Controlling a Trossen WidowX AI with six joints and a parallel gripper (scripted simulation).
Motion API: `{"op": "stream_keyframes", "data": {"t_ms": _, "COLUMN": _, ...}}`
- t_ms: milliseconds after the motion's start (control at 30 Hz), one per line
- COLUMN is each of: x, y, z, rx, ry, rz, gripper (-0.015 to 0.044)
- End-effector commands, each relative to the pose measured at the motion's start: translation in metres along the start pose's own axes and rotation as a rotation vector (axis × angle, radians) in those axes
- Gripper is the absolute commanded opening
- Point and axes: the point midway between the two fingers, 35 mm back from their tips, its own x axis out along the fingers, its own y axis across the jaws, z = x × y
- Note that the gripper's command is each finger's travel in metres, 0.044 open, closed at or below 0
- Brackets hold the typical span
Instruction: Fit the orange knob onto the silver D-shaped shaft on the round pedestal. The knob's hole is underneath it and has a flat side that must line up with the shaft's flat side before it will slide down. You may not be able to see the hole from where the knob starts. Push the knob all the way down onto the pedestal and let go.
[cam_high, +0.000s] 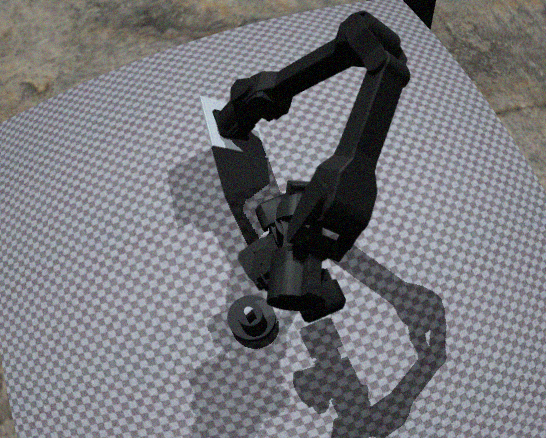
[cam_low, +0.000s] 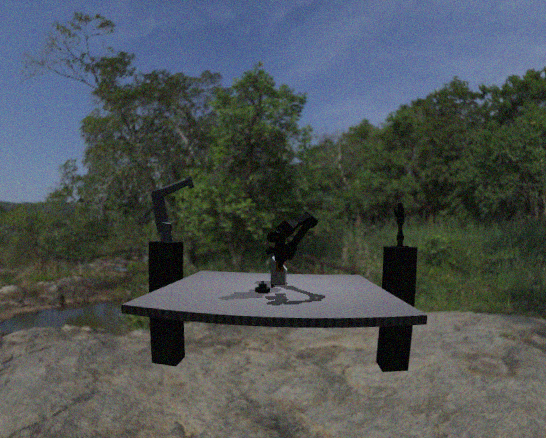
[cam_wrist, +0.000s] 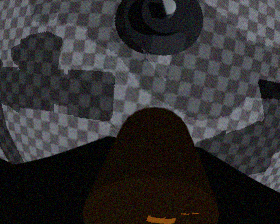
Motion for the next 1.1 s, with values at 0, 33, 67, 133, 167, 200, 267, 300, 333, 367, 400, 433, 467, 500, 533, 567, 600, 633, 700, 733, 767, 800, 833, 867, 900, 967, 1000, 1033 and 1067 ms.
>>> {"op": "stream_keyframes", "data": {"t_ms": 0, "x": 0.001, "y": 0.003, "z": 0.011, "rx": -0.007, "ry": -0.008, "rz": 0.007, "gripper": 0.0000}}
{"op": "stream_keyframes", "data": {"t_ms": 33, "x": 0.002, "y": 0.003, "z": 0.014, "rx": -0.006, "ry": -0.008, "rz": 0.007, "gripper": 0.0000}}
{"op": "stream_keyframes", "data": {"t_ms": 67, "x": 0.003, "y": 0.003, "z": 0.017, "rx": -0.006, "ry": -0.008, "rz": 0.007, "gripper": 0.0000}}
{"op": "stream_keyframes", "data": {"t_ms": 133, "x": 0.005, "y": 0.004, "z": 0.024, "rx": -0.006, "ry": -0.008, "rz": 0.007, "gripper": 0.0000}}
{"op": "stream_keyframes", "data": {"t_ms": 167, "x": 0.006, "y": 0.004, "z": 0.027, "rx": -0.006, "ry": -0.008, "rz": 0.007, "gripper": 0.0000}}
{"op": "stream_keyframes", "data": {"t_ms": 200, "x": 0.007, "y": 0.004, "z": 0.030, "rx": -0.005, "ry": -0.008, "rz": 0.007, "gripper": 0.0000}}
{"op": "stream_keyframes", "data": {"t_ms": 267, "x": 0.009, "y": 0.004, "z": 0.036, "rx": -0.005, "ry": -0.008, "rz": 0.007, "gripper": 0.0000}}
{"op": "stream_keyframes", "data": {"t_ms": 300, "x": 0.010, "y": 0.004, "z": 0.039, "rx": -0.005, "ry": -0.008, "rz": 0.007, "gripper": 0.0000}}
{"op": "stream_keyframes", "data": {"t_ms": 333, "x": 0.011, "y": 0.004, "z": 0.042, "rx": -0.005, "ry": -0.008, "rz": 0.007, "gripper": 0.0000}}
{"op": "stream_keyframes", "data": {"t_ms": 367, "x": 0.012, "y": 0.004, "z": 0.045, "rx": -0.005, "ry": -0.008, "rz": 0.007, "gripper": 0.0000}}
{"op": "stream_keyframes", "data": {"t_ms": 400, "x": 0.013, "y": 0.004, "z": 0.048, "rx": -0.004, "ry": -0.008, "rz": 0.007, "gripper": 0.0000}}
{"op": "stream_keyframes", "data": {"t_ms": 433, "x": 0.015, "y": 0.004, "z": 0.051, "rx": -0.004, "ry": -0.008, "rz": 0.007, "gripper": 0.0000}}
{"op": "stream_keyframes", "data": {"t_ms": 467, "x": 0.016, "y": 0.004, "z": 0.054, "rx": -0.004, "ry": -0.008, "rz": 0.007, "gripper": 0.0000}}
{"op": "stream_keyframes", "data": {"t_ms": 500, "x": 0.017, "y": 0.004, "z": 0.058, "rx": -0.004, "ry": -0.008, "rz": 0.007, "gripper": 0.0000}}
{"op": "stream_keyframes", "data": {"t_ms": 533, "x": 0.018, "y": 0.004, "z": 0.061, "rx": -0.004, "ry": -0.007, "rz": 0.007, "gripper": 0.0000}}
{"op": "stream_keyframes", "data": {"t_ms": 567, "x": 0.019, "y": 0.004, "z": 0.064, "rx": -0.004, "ry": -0.007, "rz": 0.007, "gripper": 0.0000}}
{"op": "stream_keyframes", "data": {"t_ms": 600, "x": 0.020, "y": 0.003, "z": 0.067, "rx": -0.003, "ry": -0.007, "rz": 0.007, "gripper": 0.0000}}
{"op": "stream_keyframes", "data": {"t_ms": 633, "x": 0.022, "y": 0.003, "z": 0.070, "rx": -0.003, "ry": -0.007, "rz": 0.007, "gripper": 0.0000}}
{"op": "stream_keyframes", "data": {"t_ms": 700, "x": 0.024, "y": 0.003, "z": 0.076, "rx": -0.003, "ry": -0.007, "rz": 0.007, "gripper": 0.0000}}
{"op": "stream_keyframes", "data": {"t_ms": 733, "x": 0.025, "y": 0.002, "z": 0.079, "rx": -0.003, "ry": -0.006, "rz": 0.007, "gripper": 0.0000}}
{"op": "stream_keyframes", "data": {"t_ms": 767, "x": 0.027, "y": 0.002, "z": 0.082, "rx": -0.003, "ry": -0.006, "rz": 0.007, "gripper": 0.0000}}
{"op": "stream_keyframes", "data": {"t_ms": 800, "x": 0.028, "y": 0.001, "z": 0.085, "rx": -0.002, "ry": -0.006, "rz": 0.007, "gripper": 0.0000}}
{"op": "stream_keyframes", "data": {"t_ms": 833, "x": 0.029, "y": 0.001, "z": 0.088, "rx": -0.002, "ry": -0.006, "rz": 0.007, "gripper": 0.0000}}
{"op": "stream_keyframes", "data": {"t_ms": 867, "x": 0.030, "y": 0.001, "z": 0.091, "rx": -0.002, "ry": -0.005, "rz": 0.007, "gripper": 0.0000}}
{"op": "stream_keyframes", "data": {"t_ms": 900, "x": 0.031, "y": 0.000, "z": 0.092, "rx": -0.002, "ry": -0.005, "rz": 0.008, "gripper": 0.0000}}
{"op": "stream_keyframes", "data": {"t_ms": 967, "x": 0.031, "y": 0.000, "z": 0.092, "rx": 0.003, "ry": -0.005, "rz": 0.008, "gripper": 0.0000}}
{"op": "stream_keyframes", "data": {"t_ms": 1000, "x": 0.031, "y": 0.000, "z": 0.092, "rx": 0.013, "ry": -0.005, "rz": 0.008, "gripper": 0.0000}}
{"op": "stream_keyframes", "data": {"t_ms": 1033, "x": 0.031, "y": 0.000, "z": 0.092, "rx": 0.028, "ry": -0.005, "rz": 0.008, "gripper": 0.0000}}
{"op": "stream_keyframes", "data": {"t_ms": 1067, "x": 0.031, "y": 0.000, "z": 0.092, "rx": 0.047, "ry": -0.005, "rz": 0.008, "gripper": 0.0000}}
